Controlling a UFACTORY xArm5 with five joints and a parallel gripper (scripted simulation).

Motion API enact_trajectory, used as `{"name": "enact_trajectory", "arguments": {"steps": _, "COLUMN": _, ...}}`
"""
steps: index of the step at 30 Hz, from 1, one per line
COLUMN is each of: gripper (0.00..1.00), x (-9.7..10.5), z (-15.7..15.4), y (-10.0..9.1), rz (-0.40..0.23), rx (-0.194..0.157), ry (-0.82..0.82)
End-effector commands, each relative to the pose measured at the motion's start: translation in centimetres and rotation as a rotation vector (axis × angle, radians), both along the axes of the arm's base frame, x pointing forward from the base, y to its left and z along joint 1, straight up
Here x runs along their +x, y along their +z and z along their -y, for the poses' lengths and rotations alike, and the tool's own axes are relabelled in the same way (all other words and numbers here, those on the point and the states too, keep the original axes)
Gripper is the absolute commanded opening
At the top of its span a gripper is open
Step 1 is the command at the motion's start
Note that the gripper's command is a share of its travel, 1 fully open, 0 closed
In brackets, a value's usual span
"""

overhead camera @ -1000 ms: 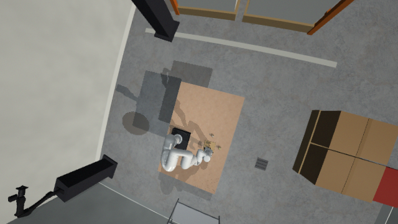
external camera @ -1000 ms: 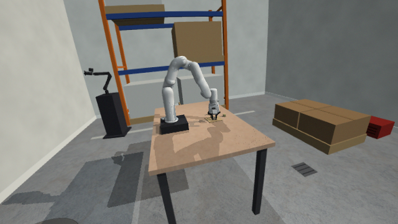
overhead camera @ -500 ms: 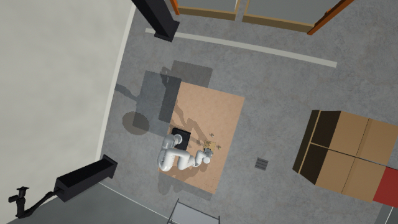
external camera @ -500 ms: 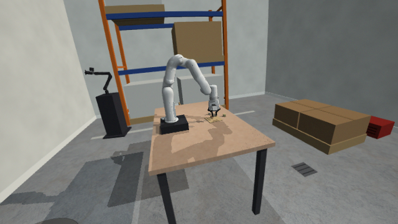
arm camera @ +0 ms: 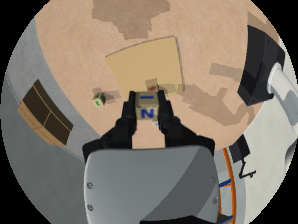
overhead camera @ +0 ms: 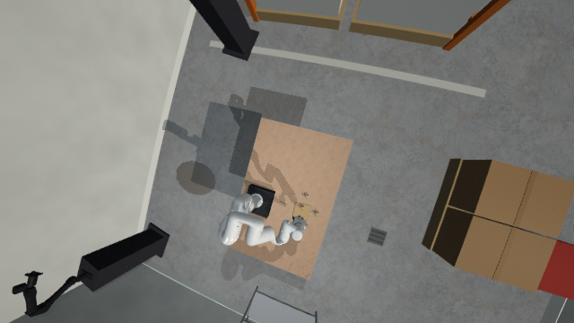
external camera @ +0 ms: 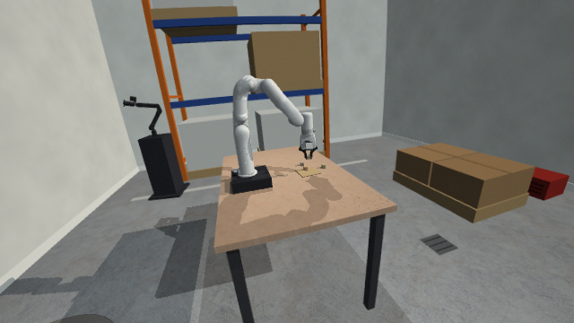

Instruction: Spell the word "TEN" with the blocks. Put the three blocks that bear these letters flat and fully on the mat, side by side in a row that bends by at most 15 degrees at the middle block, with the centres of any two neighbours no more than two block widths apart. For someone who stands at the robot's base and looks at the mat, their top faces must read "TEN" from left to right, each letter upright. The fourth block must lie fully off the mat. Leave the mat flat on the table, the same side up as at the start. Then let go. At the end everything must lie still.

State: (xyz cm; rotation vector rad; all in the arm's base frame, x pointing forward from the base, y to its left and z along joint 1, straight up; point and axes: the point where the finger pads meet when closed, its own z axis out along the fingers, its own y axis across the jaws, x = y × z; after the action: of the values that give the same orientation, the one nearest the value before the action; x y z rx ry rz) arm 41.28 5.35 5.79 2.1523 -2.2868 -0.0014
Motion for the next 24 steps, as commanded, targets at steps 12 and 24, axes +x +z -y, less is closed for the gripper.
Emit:
{"name": "enact_trajectory", "arguments": {"steps": 12, "gripper": 0.21, "x": 0.09, "z": 0.06, "y": 0.24, "rz": 0.002, "rx": 0.000, "ry": 0.064}}
{"name": "enact_trajectory", "arguments": {"steps": 24, "gripper": 0.21, "x": 0.13, "z": 0.43, "y": 0.25, "rz": 0.002, "rx": 0.000, "ry": 0.390}}
